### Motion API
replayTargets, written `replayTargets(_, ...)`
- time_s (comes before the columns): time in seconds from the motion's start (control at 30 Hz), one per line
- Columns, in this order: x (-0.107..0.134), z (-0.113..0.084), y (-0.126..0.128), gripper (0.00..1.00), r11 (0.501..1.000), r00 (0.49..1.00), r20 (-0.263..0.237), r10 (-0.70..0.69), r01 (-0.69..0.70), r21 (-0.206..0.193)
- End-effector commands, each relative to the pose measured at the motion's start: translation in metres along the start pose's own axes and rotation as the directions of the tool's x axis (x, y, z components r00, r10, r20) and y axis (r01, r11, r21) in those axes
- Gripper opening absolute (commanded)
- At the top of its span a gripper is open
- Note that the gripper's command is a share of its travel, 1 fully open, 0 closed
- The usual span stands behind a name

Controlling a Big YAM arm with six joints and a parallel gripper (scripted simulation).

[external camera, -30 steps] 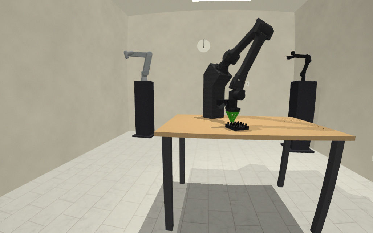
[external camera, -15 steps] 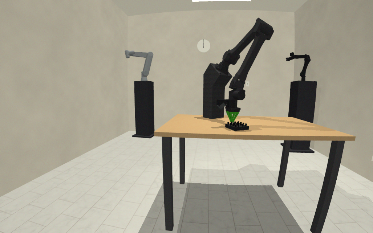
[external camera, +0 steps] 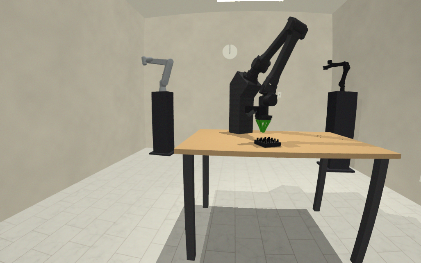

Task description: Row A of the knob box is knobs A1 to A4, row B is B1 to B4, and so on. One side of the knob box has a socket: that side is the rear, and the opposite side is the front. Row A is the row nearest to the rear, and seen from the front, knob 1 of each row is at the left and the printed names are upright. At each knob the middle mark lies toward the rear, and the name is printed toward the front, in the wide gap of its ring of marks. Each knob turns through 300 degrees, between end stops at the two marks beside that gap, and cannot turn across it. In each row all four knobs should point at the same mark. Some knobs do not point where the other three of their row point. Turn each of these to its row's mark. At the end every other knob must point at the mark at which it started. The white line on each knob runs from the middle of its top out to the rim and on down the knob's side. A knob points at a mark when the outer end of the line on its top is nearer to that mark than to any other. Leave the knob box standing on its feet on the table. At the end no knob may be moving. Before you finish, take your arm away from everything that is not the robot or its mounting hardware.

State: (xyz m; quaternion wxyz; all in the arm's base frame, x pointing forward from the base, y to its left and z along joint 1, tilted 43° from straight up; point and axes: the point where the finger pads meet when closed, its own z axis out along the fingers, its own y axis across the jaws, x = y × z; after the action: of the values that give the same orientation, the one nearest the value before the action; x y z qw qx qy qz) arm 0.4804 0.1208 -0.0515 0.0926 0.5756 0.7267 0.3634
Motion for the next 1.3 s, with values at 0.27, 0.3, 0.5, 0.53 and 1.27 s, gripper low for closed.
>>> replayTargets(0.27, -0.004, -0.002, -0.020, 0.18, 0.999, 1.000, 0.005, 0.006, -0.006, 0.039)
replayTargets(0.3, -0.004, -0.002, -0.020, 0.18, 0.999, 1.000, 0.005, 0.006, -0.006, 0.039)
replayTargets(0.5, -0.004, -0.002, -0.020, 0.18, 0.999, 1.000, 0.005, 0.006, -0.006, 0.039)
replayTargets(0.53, -0.004, -0.002, -0.020, 0.18, 0.999, 1.000, 0.005, 0.006, -0.006, 0.039)
replayTargets(1.27, -0.004, -0.002, -0.020, 0.18, 0.999, 1.000, 0.005, 0.006, -0.006, 0.039)
